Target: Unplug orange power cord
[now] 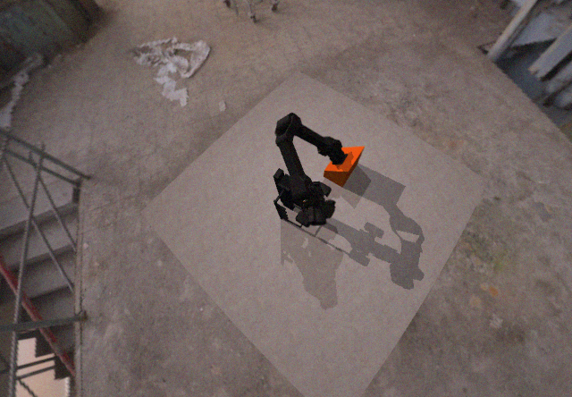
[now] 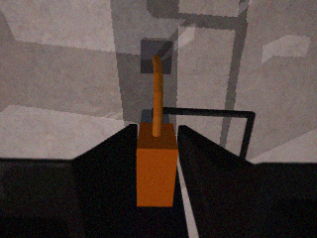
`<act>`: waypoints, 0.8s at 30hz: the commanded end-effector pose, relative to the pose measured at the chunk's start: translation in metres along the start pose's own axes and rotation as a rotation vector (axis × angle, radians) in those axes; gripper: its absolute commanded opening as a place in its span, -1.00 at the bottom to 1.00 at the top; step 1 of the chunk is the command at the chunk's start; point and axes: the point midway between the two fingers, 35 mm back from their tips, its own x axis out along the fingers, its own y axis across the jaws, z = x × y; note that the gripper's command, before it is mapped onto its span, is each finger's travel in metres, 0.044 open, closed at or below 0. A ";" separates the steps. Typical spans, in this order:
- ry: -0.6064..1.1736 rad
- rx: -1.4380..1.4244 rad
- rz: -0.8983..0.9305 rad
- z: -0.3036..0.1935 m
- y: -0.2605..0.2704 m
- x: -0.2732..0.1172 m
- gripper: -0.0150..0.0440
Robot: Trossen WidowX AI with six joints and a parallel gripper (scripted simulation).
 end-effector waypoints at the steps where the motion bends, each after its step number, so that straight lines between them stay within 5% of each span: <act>1: -0.051 -0.002 -0.007 0.023 -0.001 -0.008 -0.49; 10: -0.050 -0.003 -0.007 0.037 0.002 -0.010 -0.49; 24: -0.047 -0.003 -0.007 0.029 0.001 -0.006 0.75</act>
